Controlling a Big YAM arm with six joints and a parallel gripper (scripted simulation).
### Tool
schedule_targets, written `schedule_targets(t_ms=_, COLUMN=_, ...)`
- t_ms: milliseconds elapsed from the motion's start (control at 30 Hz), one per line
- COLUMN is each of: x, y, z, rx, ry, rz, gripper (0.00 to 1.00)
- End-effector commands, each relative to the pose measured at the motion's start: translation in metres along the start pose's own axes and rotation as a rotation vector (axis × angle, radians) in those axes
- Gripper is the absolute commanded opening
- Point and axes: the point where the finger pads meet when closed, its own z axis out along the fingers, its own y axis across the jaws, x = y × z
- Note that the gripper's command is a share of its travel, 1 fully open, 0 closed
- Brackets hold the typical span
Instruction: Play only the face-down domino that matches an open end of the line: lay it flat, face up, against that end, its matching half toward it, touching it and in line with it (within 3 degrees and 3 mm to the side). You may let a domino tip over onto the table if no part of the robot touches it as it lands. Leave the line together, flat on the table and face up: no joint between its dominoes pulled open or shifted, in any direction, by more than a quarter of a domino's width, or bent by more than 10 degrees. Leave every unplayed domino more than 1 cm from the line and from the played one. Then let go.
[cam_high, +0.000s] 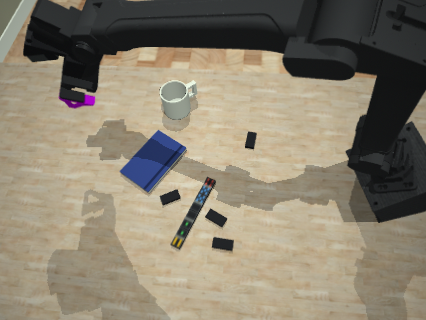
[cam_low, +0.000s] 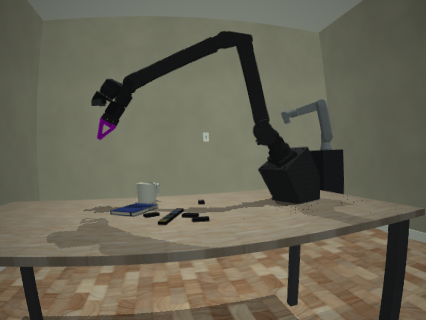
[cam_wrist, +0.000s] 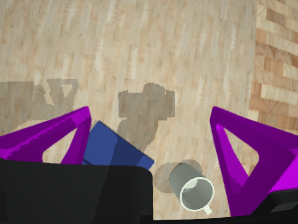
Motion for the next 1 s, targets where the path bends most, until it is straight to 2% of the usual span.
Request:
schedule_targets(t_ms=0, x=-0.023, y=-0.003, z=-0.017, rx=0.02, ry=-0.053, rz=-0.003, gripper=1.0)
schedule_targets(t_ms=267, x=-0.025, y=-0.003, z=-0.018, rx=0.022, ry=-0.058, rz=-0.003, gripper=1.0)
schedule_targets(t_ms=300, x=-0.008, y=0.003, z=-0.007, rx=0.008, ry=-0.026, rz=-0.003, gripper=1.0)
schedule_targets(t_ms=600, x=-0.032, y=0.032, z=-0.021, rx=0.041, ry=-0.148, rz=-0.007, gripper=1.0)
schedule_targets(t_ms=833, x=-0.032, y=0.032, z=-0.021, rx=0.041, ry=-0.148, rz=-0.007, gripper=1.0)
schedule_targets(t_ms=867, x=-0.014, y=0.034, z=-0.007, rx=0.026, ry=-0.1, rz=-0.015, gripper=1.0)
schedule_targets(t_ms=967, x=-0.02, y=0.033, z=-0.012, rx=0.031, ry=-0.116, rz=-0.012, gripper=1.0)
